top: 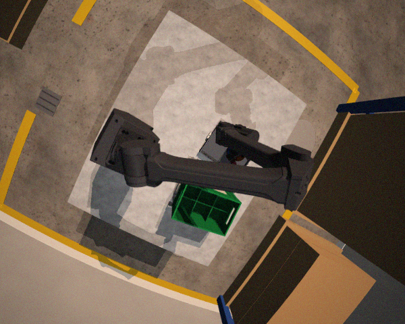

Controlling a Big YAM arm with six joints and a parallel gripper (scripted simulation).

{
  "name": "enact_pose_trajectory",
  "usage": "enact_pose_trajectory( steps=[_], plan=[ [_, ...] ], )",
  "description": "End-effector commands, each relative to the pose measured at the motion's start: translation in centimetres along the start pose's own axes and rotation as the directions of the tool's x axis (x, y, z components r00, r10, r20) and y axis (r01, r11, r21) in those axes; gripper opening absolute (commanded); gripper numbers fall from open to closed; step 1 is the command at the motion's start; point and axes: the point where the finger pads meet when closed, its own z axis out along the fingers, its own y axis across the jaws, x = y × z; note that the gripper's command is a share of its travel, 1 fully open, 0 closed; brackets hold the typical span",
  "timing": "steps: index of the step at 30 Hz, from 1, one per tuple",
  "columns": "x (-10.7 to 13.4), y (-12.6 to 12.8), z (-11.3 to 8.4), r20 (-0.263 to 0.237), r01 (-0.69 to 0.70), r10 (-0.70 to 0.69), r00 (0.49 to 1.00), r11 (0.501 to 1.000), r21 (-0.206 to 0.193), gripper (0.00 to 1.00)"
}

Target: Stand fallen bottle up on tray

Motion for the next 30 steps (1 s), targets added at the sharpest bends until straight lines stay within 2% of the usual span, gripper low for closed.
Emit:
enact_pose_trajectory(
  steps=[1, 9, 30],
  plan=[
    [-1.7, 0.6, -0.4, 0.016, -0.033, 0.034, 0.999, 0.999, -0.01, 1.0],
    [-2.0, 0.7, -1.0, 0.003, -0.009, 0.009, 1.0, 1.0, -0.014, 1.0],
    [-5.9, 0.7, -2.4, 0.004, -0.024, 0.024, 1.0, 1.0, -0.014, 1.0]
  ],
)
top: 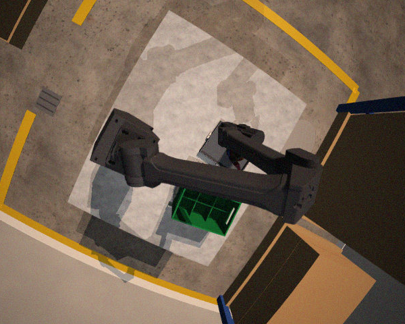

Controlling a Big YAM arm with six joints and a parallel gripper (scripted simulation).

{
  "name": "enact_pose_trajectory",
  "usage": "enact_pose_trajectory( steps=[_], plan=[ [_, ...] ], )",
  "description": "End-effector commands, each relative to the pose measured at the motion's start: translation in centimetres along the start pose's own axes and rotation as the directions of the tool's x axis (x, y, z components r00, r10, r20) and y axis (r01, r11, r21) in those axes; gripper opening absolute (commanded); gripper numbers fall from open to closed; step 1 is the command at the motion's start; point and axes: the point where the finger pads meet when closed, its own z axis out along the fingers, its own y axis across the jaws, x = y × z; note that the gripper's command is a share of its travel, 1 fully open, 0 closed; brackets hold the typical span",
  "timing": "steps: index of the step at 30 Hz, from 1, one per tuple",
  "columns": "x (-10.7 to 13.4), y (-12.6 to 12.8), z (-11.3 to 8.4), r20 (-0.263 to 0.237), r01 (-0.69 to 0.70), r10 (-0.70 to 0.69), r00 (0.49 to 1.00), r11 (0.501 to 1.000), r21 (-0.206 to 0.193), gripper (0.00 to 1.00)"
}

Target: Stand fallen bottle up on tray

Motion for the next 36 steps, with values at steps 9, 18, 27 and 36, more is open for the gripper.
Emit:
enact_pose_trajectory(
  steps=[9, 18, 27, 36],
  plan=[
    [-2.8, 0.8, -1.3, -0.003, -0.015, 0.015, 1.0, 1.0, -0.012, 1.0],
    [-4.4, 0.6, -1.6, -0.002, -0.015, 0.015, 1.0, 1.0, -0.008, 1.0],
    [-5.1, 0.6, -1.9, -0.002, -0.015, 0.015, 1.0, 1.0, -0.008, 1.0],
    [-5.5, 0.7, -2.0, -0.001, -0.017, 0.017, 1.0, 1.0, -0.01, 1.0]
  ],
)
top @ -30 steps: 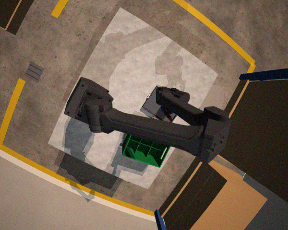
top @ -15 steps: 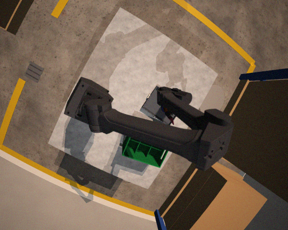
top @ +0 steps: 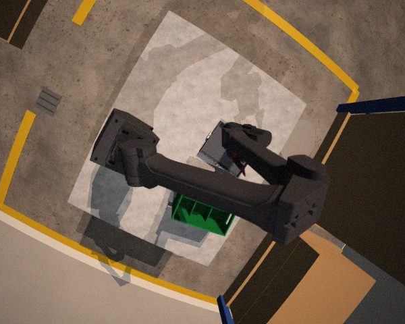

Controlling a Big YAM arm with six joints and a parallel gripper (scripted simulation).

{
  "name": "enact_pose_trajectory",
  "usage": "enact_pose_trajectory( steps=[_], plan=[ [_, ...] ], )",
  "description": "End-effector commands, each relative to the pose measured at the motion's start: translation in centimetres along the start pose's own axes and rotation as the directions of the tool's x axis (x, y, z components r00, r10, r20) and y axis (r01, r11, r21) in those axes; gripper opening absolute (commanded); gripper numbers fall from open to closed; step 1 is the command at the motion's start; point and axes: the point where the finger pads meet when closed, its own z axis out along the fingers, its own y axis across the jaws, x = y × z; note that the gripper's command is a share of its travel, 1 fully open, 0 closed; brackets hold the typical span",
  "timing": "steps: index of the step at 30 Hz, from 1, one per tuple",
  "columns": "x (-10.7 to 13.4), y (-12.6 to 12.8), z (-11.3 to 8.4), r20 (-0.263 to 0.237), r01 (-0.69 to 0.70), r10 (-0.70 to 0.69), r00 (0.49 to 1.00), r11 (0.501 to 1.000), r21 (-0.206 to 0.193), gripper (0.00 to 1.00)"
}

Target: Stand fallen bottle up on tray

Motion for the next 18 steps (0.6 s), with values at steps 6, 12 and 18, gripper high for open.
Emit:
enact_pose_trajectory(
  steps=[6, 12, 18],
  plan=[
    [-0.56, 0.42, -0.53, -0.004, -0.007, 0.007, 1.0, 1.0, -0.009, 1.0],
    [-0.55, 0.42, -0.53, -0.004, -0.007, 0.006, 1.0, 1.0, -0.009, 0.0],
    [-0.55, 0.42, -0.53, -0.004, -0.006, 0.006, 1.0, 1.0, -0.009, 0.0]
  ],
)
